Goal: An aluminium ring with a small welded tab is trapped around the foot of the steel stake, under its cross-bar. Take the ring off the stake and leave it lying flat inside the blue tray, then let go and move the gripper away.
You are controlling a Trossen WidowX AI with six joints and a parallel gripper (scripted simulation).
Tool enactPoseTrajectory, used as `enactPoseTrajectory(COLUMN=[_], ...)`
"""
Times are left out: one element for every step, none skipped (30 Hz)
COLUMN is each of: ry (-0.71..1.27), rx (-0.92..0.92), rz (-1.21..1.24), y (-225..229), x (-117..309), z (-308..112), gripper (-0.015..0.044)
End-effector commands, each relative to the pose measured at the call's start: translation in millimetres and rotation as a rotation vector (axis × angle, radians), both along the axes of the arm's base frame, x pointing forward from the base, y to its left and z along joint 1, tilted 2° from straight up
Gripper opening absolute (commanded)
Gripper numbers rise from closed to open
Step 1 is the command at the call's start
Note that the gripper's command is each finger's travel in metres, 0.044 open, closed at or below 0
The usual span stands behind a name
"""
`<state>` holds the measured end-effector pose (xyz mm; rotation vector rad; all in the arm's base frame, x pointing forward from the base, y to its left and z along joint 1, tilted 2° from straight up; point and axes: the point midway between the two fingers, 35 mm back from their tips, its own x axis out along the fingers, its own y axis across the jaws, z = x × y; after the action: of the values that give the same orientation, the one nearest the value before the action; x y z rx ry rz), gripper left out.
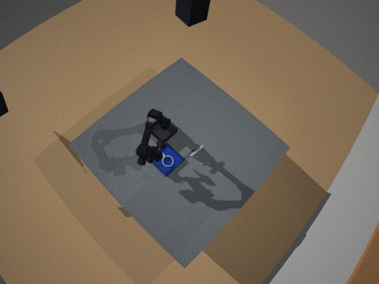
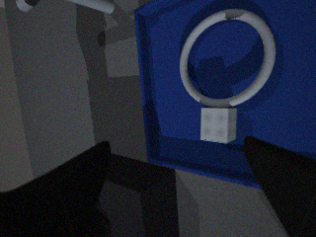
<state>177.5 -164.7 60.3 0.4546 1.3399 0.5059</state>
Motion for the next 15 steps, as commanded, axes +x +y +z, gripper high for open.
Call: enactPoseTrajectory(ry=[-0.01, -0.01, -0.01, -0.01, -0.01, -0.01, -0.01, -0.01, -0.014, -0.014, -0.014, -0.014, -0.014, -0.014, -0.014], rx=[-0.016, -0.016, -0.016, -0.016, -0.016, -0.016, -0.016, -0.016, -0.019, -0.019, -0.019, -0.019, -0.019, -0.019, -0.019], rz=[-0.004, -0.004, -0.004, -0.004, -0.004, -0.004, -0.004, -0.004, 0.0, 0.0, 0.0, 0.0, 0.0, 0.0, 0.0], y=[3.6, 3.6, 3.6, 3.6, 3.6, 3.6, 3.6, 3.6, 2.7, 2.7, 2.7, 2.7, 2.7, 2.7, 2.7], x=[0.2, 0.2, 0.2, 0.2, 0.2, 0.2, 0.2, 0.2, 0.3, 0.3, 0.3, 0.3, 0.3, 0.3, 0.3], z=[48.5, 48.5, 48.5, 48.5, 48.5, 48.5, 48.5, 48.5, 43.0, 43.0, 43.0, 43.0, 43.0, 43.0, 43.0], gripper=[0.044, 0.044, 0.044, 0.044, 0.044, 0.044, 0.044, 0.044, 0.044, 0.044, 0.044, 0.044, 0.044, 0.044, 0.044])
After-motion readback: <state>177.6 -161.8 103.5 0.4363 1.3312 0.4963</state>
